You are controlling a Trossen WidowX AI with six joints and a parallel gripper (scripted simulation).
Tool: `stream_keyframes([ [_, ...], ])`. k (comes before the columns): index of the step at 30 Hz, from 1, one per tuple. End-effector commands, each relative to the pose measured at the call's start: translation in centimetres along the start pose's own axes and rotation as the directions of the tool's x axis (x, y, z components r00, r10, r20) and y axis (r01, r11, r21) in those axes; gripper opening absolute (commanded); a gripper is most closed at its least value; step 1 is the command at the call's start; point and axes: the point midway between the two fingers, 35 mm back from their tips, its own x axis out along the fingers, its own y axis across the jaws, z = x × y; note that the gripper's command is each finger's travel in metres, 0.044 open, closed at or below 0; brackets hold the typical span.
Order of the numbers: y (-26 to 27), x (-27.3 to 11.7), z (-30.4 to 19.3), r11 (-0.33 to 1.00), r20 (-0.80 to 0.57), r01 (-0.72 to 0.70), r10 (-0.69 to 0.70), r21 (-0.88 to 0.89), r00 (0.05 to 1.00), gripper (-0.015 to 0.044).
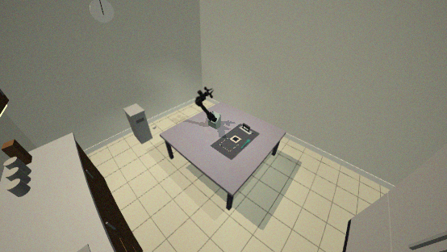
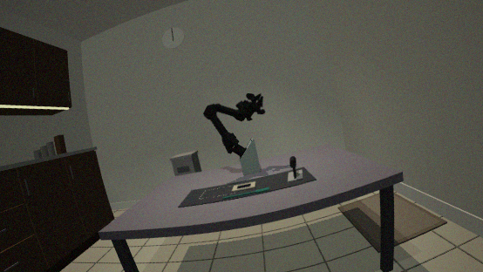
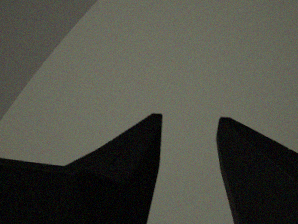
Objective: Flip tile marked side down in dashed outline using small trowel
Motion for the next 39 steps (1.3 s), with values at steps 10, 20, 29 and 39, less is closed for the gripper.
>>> stream_keyframes([
  [10, 0.0, -0.01, 0.0, 1.0, 0.0, 0.0, 0.0, 0.0, 1.0, 0.0],
  [20, 0.0, -0.01, -0.01, 1.0, 0.0, 0.0, 0.0, 0.0, 1.0, 0.0],
  [29, 0.01, -0.02, -0.01, 1.0, -0.001, 0.0, 0.0, 0.0, 1.0, 0.01],
  [39, 0.01, -0.04, -0.01, 1.0, -0.001, -0.001, 0.001, 0.0, 1.0, 0.01],
])
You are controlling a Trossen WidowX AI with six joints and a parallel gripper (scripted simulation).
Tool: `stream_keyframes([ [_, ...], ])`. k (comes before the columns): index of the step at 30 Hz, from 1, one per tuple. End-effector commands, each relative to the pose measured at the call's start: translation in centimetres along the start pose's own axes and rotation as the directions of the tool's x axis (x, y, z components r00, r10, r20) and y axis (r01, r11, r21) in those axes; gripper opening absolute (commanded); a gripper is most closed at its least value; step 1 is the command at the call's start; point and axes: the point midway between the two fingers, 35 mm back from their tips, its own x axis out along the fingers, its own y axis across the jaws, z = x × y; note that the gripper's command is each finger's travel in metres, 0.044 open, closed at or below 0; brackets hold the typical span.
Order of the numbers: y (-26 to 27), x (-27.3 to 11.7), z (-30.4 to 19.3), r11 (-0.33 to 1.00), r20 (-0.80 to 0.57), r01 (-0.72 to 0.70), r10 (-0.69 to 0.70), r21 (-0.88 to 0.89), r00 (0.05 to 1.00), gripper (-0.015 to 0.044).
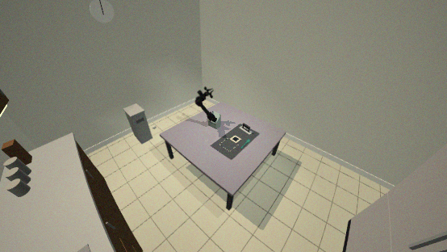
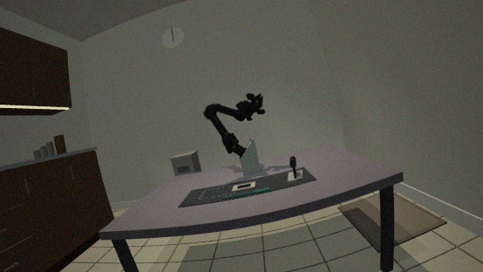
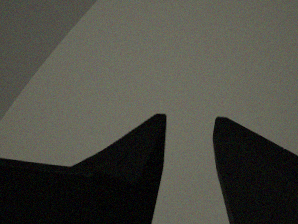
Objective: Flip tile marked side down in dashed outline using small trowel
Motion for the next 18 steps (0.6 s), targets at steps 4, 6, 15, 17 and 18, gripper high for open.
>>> stream_keyframes([
  [4, 0.0, 0.0, 0.0, 1.0, 0.0, 0.0, 0.0, 0.0, 1.0, 0.01],
  [6, 0.0, -0.01, 0.0, 1.0, 0.0, 0.0, 0.0, 0.0, 1.0, 0.01],
  [15, 0.0, -0.01, 0.0, 1.0, 0.0, 0.0, 0.0, 0.0, 1.0, 0.0],
  [17, 0.0, -0.01, 0.0, 1.0, 0.0, 0.0, 0.0, 0.0, 1.0, 0.0],
  [18, 0.0, -0.01, 0.0, 1.0, 0.0, 0.0, 0.0, 0.0, 1.0, 0.0],
])
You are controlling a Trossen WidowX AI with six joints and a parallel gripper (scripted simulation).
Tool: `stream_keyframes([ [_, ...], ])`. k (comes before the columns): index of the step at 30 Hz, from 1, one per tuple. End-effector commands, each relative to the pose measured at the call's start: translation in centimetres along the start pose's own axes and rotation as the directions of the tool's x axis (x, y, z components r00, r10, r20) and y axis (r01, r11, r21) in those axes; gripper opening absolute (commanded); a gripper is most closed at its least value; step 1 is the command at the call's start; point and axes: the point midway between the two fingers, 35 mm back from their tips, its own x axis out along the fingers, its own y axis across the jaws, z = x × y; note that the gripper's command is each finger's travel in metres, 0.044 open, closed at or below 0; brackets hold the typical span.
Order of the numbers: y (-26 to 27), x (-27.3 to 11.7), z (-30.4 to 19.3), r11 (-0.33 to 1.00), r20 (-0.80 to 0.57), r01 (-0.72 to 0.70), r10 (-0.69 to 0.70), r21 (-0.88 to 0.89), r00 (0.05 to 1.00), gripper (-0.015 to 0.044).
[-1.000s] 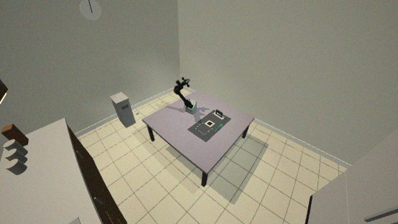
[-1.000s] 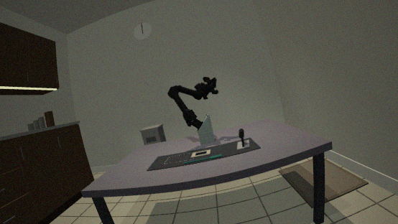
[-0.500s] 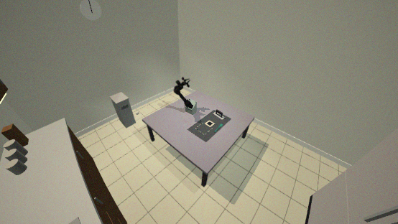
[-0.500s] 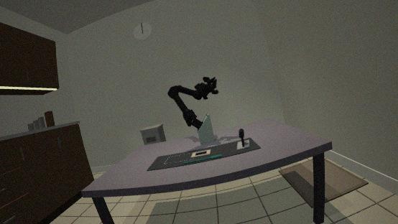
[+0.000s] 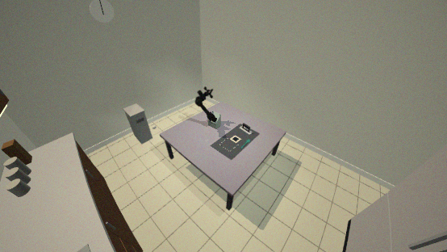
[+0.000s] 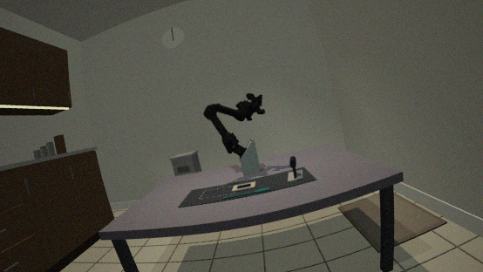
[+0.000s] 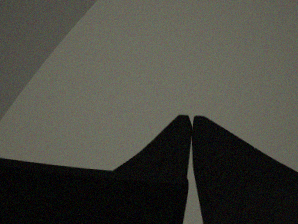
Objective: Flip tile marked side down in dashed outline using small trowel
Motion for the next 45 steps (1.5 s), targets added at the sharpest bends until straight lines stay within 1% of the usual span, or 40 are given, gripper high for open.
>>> stream_keyframes([
  [1, 0.0, 0.0, 0.0, 1.0, 0.0, 0.0, 0.0, 0.0, 1.0, 0.0],
  [9, 0.0, 0.0, 0.0, 1.0, 0.0, 0.0, 0.0, 0.0, 1.0, 0.0],
  [16, 0.0, 0.2, -0.1, 1.0, -0.013, -0.002, 0.002, -0.01, 1.0, 0.0179],
  [19, -0.1, 1.2, -0.4, 0.998, -0.057, -0.002, -0.001, -0.056, 0.998, 0.0258],
  [20, -0.2, 1.9, -0.5, 0.997, -0.052, 0.009, -0.013, -0.073, 0.999, 0.027],
  [26, -1.7, 6.6, -1.0, 0.982, -0.019, 0.09, -0.095, -0.167, 0.995, 0.027],
  [34, -5.2, 13.7, -0.5, 0.932, 0.032, 0.235, -0.236, -0.277, 0.971, 0.027],
  [45, -12.1, 22.7, 1.8, 0.79, 0.094, 0.456, -0.461, -0.41, 0.883, 0.027],
])
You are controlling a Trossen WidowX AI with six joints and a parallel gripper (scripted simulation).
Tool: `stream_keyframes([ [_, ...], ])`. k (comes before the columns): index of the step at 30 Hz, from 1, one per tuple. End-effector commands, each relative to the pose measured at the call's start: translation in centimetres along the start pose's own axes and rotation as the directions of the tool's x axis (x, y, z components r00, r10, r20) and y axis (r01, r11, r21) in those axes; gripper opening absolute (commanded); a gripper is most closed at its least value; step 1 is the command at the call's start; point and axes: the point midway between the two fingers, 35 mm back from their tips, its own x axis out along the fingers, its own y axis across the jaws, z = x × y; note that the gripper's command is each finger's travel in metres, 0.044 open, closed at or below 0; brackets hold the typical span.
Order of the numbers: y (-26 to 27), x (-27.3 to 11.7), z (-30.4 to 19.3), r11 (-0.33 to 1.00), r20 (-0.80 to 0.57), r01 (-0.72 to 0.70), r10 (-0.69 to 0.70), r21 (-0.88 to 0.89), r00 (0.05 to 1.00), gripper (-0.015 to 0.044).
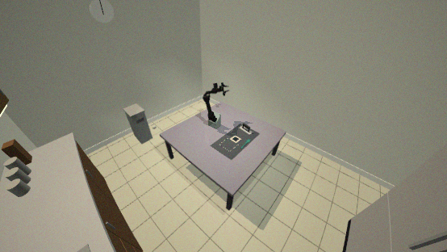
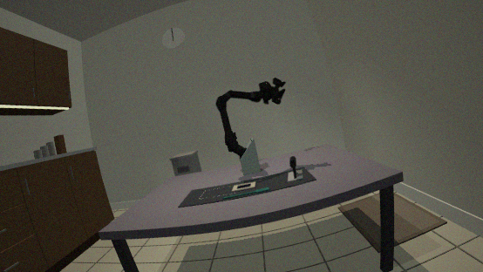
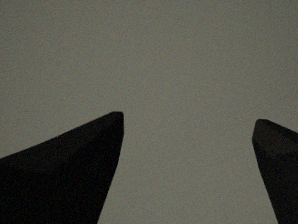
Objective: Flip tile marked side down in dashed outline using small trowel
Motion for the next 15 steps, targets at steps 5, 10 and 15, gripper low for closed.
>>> stream_keyframes([
  [5, -4.0, 7.9, 0.9, 0.982, -0.048, 0.181, -0.184, -0.049, 0.982, 0.027],
  [10, -6.9, 11.6, 1.3, 0.956, -0.076, 0.28, -0.287, -0.088, 0.955, 0.027],
  [15, -11.1, 15.4, 1.8, 0.907, -0.12, 0.397, -0.414, -0.143, 0.903, 0.027],
])
